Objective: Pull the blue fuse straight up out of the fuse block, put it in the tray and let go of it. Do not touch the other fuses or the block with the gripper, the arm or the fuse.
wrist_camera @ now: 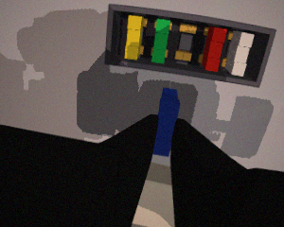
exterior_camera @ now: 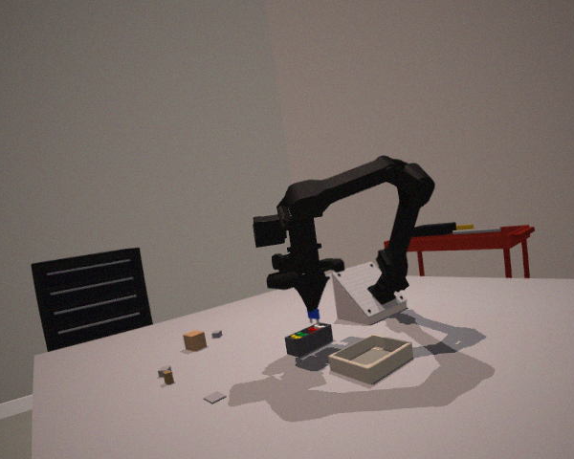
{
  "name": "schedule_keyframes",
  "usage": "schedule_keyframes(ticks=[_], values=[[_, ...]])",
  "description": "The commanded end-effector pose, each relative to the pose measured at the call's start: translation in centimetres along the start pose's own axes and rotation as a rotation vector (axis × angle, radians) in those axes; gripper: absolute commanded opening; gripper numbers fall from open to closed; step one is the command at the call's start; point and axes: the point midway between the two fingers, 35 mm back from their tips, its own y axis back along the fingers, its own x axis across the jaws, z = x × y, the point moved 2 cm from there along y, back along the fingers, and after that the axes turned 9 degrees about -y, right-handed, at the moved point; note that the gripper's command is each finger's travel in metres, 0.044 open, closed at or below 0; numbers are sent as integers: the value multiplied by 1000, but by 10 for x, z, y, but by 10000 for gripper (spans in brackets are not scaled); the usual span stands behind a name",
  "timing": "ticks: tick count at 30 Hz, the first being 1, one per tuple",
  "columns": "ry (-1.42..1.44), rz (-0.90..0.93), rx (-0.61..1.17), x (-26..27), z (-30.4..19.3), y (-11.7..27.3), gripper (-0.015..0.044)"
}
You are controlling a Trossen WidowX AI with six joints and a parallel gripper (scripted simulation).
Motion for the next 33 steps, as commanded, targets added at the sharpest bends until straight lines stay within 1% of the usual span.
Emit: schedule_keyframes(ticks=[1,16,24,33], values=[[4,5,-2,1,-31,2,0],[7,4,21,-23,-138,3,0],[8,3,23,-25,-142,3,0],[8,4,23,-24,-142,-11,0]])
